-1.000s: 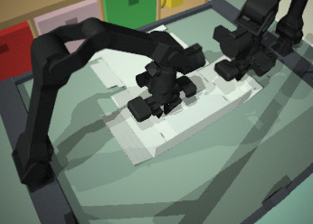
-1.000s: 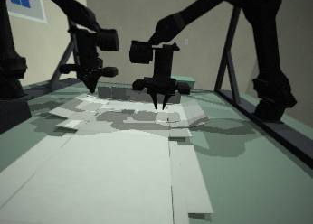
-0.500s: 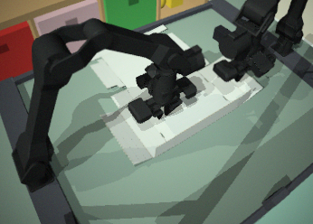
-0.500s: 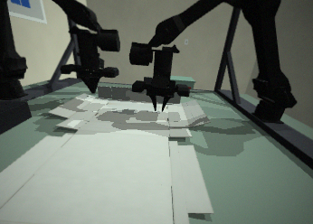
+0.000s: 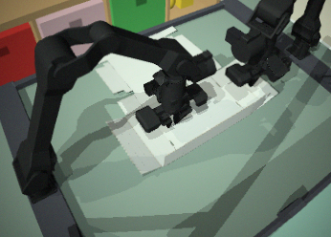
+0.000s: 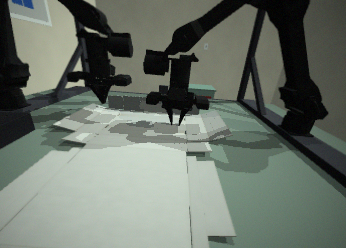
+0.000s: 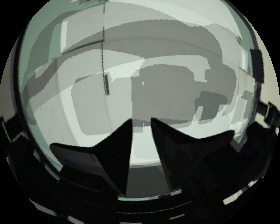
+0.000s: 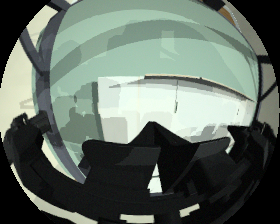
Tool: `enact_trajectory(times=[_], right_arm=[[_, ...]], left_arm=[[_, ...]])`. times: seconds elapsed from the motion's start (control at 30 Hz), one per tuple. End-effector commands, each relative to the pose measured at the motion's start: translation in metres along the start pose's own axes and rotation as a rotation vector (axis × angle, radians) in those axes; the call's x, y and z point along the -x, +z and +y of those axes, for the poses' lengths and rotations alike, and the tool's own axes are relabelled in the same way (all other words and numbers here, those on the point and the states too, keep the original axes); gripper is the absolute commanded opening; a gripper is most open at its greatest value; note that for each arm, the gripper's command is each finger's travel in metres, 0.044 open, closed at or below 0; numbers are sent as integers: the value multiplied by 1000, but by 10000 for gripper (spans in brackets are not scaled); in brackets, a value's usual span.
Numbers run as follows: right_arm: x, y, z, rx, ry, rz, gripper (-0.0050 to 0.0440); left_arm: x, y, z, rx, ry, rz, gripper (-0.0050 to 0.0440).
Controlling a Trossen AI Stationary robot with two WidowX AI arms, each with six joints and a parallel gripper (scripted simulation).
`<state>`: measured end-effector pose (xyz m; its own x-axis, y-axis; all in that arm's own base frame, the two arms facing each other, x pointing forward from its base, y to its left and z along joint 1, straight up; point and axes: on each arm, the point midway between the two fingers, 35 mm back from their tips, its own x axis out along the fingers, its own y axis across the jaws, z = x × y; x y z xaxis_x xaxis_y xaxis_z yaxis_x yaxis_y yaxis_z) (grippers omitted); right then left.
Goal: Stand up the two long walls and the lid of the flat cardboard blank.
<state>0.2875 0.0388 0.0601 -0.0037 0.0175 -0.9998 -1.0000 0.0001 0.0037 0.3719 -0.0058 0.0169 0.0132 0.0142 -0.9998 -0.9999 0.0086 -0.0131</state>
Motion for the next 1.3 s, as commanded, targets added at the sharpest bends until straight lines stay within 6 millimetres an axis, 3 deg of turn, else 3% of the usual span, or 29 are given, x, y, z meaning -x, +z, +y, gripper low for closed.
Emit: enact_trajectory(times=[0.0, 1.03, 1.27], right_arm=[[6, 0, -5, -2, -27, -1, 0], [6, 0, -5, -2, -27, -1, 0], [16, 0, -5, -2, -27, -1, 0]], left_arm=[[-5, 0, -2, 0, -8, 0, 103], [-5, 0, 2, 0, -12, 0, 103], [-2, 0, 0, 0, -10, 0, 103]])
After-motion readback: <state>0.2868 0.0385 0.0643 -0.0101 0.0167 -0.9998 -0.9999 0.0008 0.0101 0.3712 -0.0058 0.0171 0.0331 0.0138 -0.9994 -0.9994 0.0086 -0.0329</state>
